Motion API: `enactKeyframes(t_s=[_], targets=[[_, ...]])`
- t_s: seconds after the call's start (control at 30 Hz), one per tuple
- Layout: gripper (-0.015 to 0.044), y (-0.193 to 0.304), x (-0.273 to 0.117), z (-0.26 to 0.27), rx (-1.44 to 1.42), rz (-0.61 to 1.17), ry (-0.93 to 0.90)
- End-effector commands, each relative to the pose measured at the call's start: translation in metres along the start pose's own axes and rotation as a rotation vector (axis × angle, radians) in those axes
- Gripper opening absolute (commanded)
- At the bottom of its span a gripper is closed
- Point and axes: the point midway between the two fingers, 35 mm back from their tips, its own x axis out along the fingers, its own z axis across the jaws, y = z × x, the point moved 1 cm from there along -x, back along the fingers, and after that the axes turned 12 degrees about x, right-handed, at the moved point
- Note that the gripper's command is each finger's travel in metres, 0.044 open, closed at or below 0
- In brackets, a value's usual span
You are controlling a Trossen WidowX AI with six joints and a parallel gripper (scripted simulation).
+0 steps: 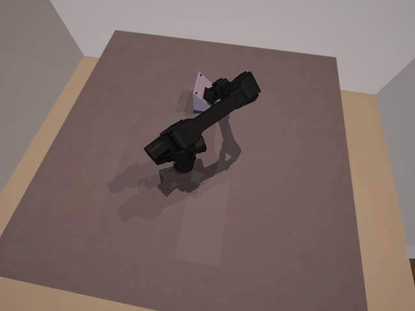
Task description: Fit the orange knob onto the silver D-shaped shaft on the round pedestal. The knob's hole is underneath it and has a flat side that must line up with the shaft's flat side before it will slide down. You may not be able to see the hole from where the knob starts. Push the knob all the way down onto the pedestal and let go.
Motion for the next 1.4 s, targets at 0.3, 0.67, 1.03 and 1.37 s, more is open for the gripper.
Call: enactKeyframes(t_s=[0.3,0.67,1.03,1.37], targets=[[0.0,0.002,-0.0058,0.0007,-0.178,-0.006,0.002],[0.0,0.0071,-0.0025,0.0016,-0.218,-0.006,0.002],[0.0,0.0046,0.0005,0.0014,-0.218,-0.006,0.002],[0.0,0.0045,-0.0007,0.0013,-0.218,-0.006,0.002]])
